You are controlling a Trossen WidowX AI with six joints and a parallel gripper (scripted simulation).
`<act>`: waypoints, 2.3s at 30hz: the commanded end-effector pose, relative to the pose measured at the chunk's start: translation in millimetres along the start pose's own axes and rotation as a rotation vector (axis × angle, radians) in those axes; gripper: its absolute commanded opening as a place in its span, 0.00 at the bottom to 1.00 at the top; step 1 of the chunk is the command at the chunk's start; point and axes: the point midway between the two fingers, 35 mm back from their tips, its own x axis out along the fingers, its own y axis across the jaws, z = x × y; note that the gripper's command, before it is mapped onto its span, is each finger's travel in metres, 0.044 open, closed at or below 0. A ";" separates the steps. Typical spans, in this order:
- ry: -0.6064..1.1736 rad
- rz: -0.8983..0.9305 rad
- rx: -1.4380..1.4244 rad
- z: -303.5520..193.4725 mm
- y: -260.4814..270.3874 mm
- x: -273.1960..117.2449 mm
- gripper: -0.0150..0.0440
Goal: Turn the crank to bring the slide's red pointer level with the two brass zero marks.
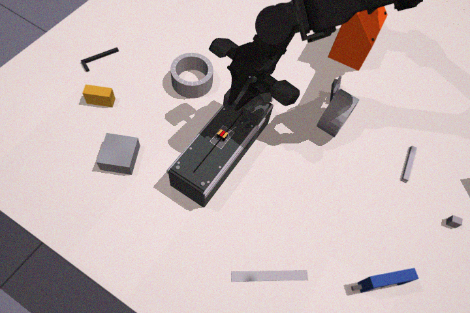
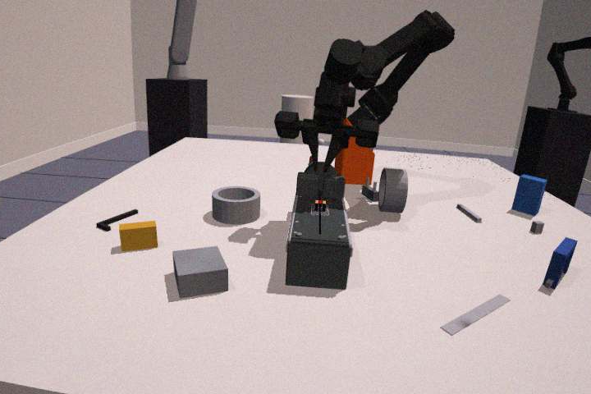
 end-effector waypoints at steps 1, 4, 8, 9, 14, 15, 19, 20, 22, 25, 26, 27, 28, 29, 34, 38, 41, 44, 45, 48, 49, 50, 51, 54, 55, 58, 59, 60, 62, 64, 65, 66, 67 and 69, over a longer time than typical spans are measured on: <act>0.000 0.000 0.000 0.0 0.0 0.0 0.25; 0.000 0.000 0.000 0.0 0.0 0.0 0.25; 0.000 0.000 0.000 0.0 0.0 0.0 0.25; 0.000 0.000 0.000 0.0 0.0 0.0 0.25; 0.000 0.001 0.000 0.0 0.1 0.0 0.25; 0.000 0.001 0.000 0.0 0.1 0.0 0.25; 0.000 0.001 0.000 0.0 0.1 0.0 0.25; 0.000 0.001 0.000 0.0 0.1 0.0 0.25; 0.000 0.001 0.000 0.0 0.1 0.0 0.34; 0.000 0.001 0.000 0.0 0.1 0.0 0.48; 0.000 0.001 0.000 0.0 0.1 0.0 0.52; 0.000 0.001 0.000 0.0 0.1 0.0 0.57; 0.000 0.001 0.000 0.0 0.1 0.0 0.61; 0.000 0.001 0.000 0.0 0.1 0.0 0.65; 0.000 0.001 0.000 0.0 0.1 0.0 0.88; 0.000 0.001 0.000 0.0 0.1 0.0 1.00; 0.000 0.001 0.000 0.0 0.1 0.0 0.87; 0.000 0.001 0.000 0.0 0.1 0.0 0.73; 0.000 0.001 0.000 0.0 0.1 0.0 0.69; 0.000 0.001 0.000 0.0 0.1 0.0 0.56; 0.000 0.001 0.000 0.0 0.1 0.0 0.51; 0.000 0.001 0.000 0.0 0.1 0.0 0.47; 0.000 0.001 0.000 0.0 0.1 0.0 0.42; 0.000 0.001 0.000 0.0 0.1 0.0 0.29; 0.000 0.001 0.000 0.0 0.1 0.0 0.25; 0.000 0.001 0.000 0.0 0.1 0.0 0.25; 0.000 0.001 0.000 0.0 0.1 0.0 0.25; 0.000 0.001 0.000 0.0 0.1 0.0 0.25; 0.000 0.001 0.000 0.0 0.1 0.0 0.25; 0.000 0.001 0.000 0.0 0.1 0.0 0.25; 0.000 0.001 0.000 0.0 0.1 0.0 0.25; 0.000 0.001 0.000 0.0 0.1 0.0 0.25; 0.000 0.001 0.000 -0.1 0.2 0.0 0.25; 0.000 0.001 0.000 -0.1 0.2 0.0 0.25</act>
